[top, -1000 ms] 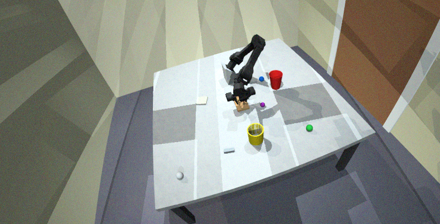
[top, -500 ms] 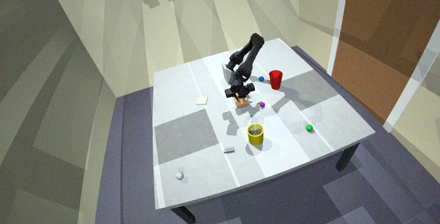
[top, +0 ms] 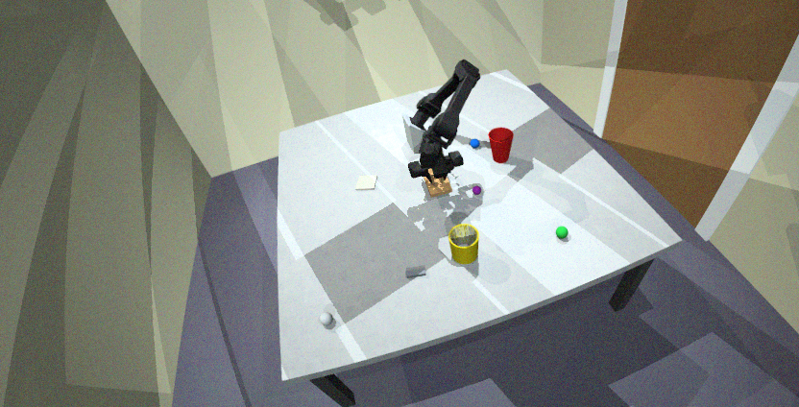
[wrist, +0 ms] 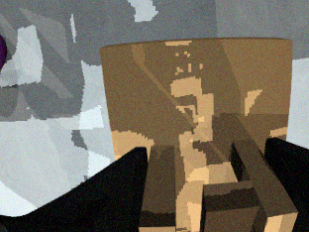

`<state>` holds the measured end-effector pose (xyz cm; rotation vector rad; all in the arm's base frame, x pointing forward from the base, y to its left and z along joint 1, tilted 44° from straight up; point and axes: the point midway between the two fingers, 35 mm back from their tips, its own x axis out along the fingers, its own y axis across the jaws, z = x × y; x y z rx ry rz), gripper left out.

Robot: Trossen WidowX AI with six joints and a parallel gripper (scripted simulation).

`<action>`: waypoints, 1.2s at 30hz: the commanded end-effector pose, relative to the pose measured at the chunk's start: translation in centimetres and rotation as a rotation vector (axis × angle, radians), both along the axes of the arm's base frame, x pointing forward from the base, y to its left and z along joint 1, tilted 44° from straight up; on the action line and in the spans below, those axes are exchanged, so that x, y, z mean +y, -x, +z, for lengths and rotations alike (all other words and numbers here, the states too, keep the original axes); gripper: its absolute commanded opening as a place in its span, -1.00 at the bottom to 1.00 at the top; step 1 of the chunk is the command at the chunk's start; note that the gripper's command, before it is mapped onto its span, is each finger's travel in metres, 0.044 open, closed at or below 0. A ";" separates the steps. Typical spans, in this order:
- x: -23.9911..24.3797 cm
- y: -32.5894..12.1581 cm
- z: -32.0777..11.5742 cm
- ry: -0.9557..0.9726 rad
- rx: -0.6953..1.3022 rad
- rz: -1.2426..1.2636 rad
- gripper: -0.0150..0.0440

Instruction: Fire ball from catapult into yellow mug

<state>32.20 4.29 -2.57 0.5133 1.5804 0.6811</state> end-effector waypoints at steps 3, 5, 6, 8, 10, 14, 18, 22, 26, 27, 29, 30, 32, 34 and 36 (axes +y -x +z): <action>0.4 0.0 -0.5 -0.003 -0.001 -0.012 -0.49; 0.6 0.0 -0.7 -0.003 -0.001 -0.012 -0.49; 0.7 0.0 -0.9 -0.003 -0.001 -0.012 -0.49; 0.9 0.1 -1.1 -0.004 -0.001 -0.013 -0.49; 1.2 0.1 -1.3 -0.004 -0.001 -0.013 -0.49; 1.6 0.2 -1.8 -0.005 0.000 -0.013 -0.49; 2.1 0.3 -2.2 -0.005 0.000 -0.013 -0.49; 2.1 0.4 -2.2 -0.001 0.000 -0.002 -0.49; 2.1 0.4 -2.2 -0.001 0.000 -0.002 -0.40; 2.1 0.4 -2.2 -0.001 0.000 -0.002 -0.31; 2.1 0.4 -2.2 -0.001 0.000 -0.002 -0.14; 2.1 0.4 -2.2 -0.001 0.000 -0.002 -0.05; 2.1 0.4 -2.2 -0.001 0.000 -0.002 0.13; 2.1 0.4 -2.2 -0.001 0.000 -0.002 0.31; 2.1 0.4 -2.2 -0.001 0.000 -0.002 0.49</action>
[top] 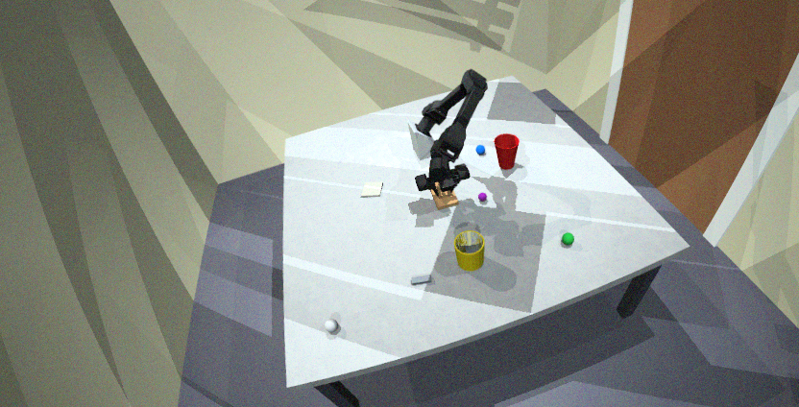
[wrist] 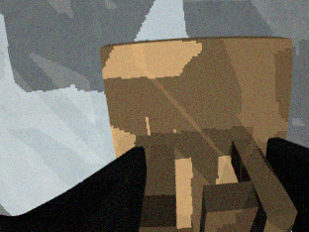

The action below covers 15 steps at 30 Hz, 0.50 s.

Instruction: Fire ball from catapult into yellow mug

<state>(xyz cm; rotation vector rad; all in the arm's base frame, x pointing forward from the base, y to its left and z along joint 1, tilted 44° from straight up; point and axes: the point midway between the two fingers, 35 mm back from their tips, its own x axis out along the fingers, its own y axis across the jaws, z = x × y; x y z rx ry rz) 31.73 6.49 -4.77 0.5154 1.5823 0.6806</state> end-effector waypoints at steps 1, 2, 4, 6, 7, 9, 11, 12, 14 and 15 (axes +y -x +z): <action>-0.1 -0.1 0.0 -0.001 -0.003 -0.001 0.58; -0.1 -0.1 0.0 -0.001 -0.003 -0.001 0.67; -0.8 -0.3 0.7 0.001 -0.003 -0.002 0.84; -2.9 -0.9 2.8 0.005 -0.003 -0.002 1.00; -4.1 -1.1 4.0 0.006 -0.002 -0.002 1.00; -6.2 -1.2 6.4 0.005 0.000 -0.001 1.00; -6.9 -1.1 7.2 0.003 0.001 0.000 1.00; -6.9 -1.1 7.2 0.003 0.001 0.000 1.00; -6.0 -1.2 6.0 0.000 0.003 -0.008 1.00; -6.0 -1.2 6.0 0.000 0.003 -0.008 1.00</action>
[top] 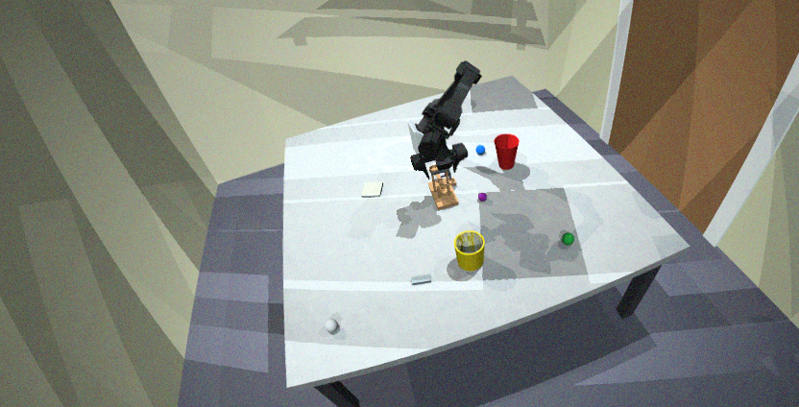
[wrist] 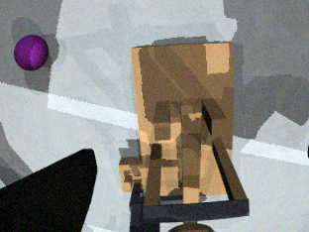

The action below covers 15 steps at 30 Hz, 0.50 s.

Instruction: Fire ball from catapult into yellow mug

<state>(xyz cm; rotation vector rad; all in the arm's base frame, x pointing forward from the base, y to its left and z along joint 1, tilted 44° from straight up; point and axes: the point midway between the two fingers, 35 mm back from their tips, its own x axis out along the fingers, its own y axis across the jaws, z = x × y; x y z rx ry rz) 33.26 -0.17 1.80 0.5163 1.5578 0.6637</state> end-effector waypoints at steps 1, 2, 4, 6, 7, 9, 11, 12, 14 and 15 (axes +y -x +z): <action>0.6 0.3 -0.6 -0.007 0.024 0.011 1.00; 0.5 0.3 -0.4 -0.007 0.023 0.011 1.00; -0.7 -0.1 0.8 -0.004 0.018 0.008 1.00; -2.6 -0.5 2.8 -0.001 0.010 0.005 1.00; -3.4 -0.5 3.6 0.000 0.007 0.004 1.00; -3.9 -0.6 4.2 0.001 0.005 0.004 1.00; -1.8 -0.5 2.7 -0.008 0.023 0.015 0.82; -1.2 -0.7 2.7 -0.006 0.020 0.018 0.73; 0.8 -1.4 2.7 0.001 0.009 0.027 0.56; 2.3 -1.8 2.8 0.003 0.002 0.033 0.53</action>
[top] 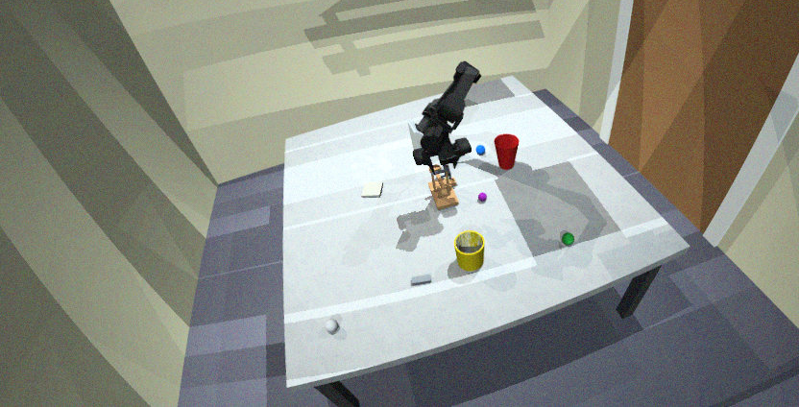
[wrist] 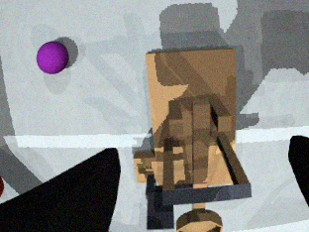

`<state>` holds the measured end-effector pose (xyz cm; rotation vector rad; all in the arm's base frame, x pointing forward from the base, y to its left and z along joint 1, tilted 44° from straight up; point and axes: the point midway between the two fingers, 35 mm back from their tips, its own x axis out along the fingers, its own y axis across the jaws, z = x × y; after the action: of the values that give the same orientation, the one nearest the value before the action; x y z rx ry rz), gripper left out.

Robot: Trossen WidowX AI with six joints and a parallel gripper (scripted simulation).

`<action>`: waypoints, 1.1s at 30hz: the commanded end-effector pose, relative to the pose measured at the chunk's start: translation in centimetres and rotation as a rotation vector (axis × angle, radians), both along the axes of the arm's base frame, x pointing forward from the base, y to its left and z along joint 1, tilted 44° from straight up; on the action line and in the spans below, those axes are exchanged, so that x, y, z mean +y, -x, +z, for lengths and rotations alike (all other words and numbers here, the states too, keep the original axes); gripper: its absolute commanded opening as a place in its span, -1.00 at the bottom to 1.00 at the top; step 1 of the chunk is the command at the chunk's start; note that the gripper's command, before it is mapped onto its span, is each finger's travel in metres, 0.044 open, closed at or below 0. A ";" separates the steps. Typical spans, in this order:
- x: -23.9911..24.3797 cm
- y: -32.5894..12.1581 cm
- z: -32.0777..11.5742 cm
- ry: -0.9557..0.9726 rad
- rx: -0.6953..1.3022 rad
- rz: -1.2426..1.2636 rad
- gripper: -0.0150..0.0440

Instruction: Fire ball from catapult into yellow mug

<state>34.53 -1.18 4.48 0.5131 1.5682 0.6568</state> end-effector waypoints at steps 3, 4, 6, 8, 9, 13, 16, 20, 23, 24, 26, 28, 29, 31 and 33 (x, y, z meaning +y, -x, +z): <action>8.0 -1.3 0.4 -0.007 -0.029 0.054 0.53; 9.2 -1.4 0.5 -0.010 -0.034 0.059 0.53; 11.6 -1.6 0.8 -0.015 -0.032 0.051 0.53; 14.3 -1.7 1.2 -0.026 -0.026 0.043 0.53; 15.0 -1.7 1.4 -0.029 -0.025 0.041 0.53; 15.3 -1.6 1.4 -0.030 -0.024 0.041 0.53; 15.5 -1.7 1.6 -0.030 -0.024 0.041 0.53; 16.4 -1.5 0.6 -0.031 -0.024 0.041 0.53; 16.5 -1.5 0.5 -0.031 -0.024 0.041 0.53; 16.6 -1.5 0.4 -0.031 -0.024 0.041 0.53; 16.8 -1.4 0.2 -0.030 -0.025 0.042 0.53; 17.0 -1.4 0.0 -0.030 -0.025 0.043 0.53; 17.1 -1.4 -0.1 -0.030 -0.025 0.043 0.53; 17.4 -1.4 -0.4 -0.030 -0.026 0.044 0.53; 17.6 -1.3 -0.6 -0.030 -0.026 0.044 0.53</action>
<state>36.03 16.09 4.24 0.4847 1.5458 0.7180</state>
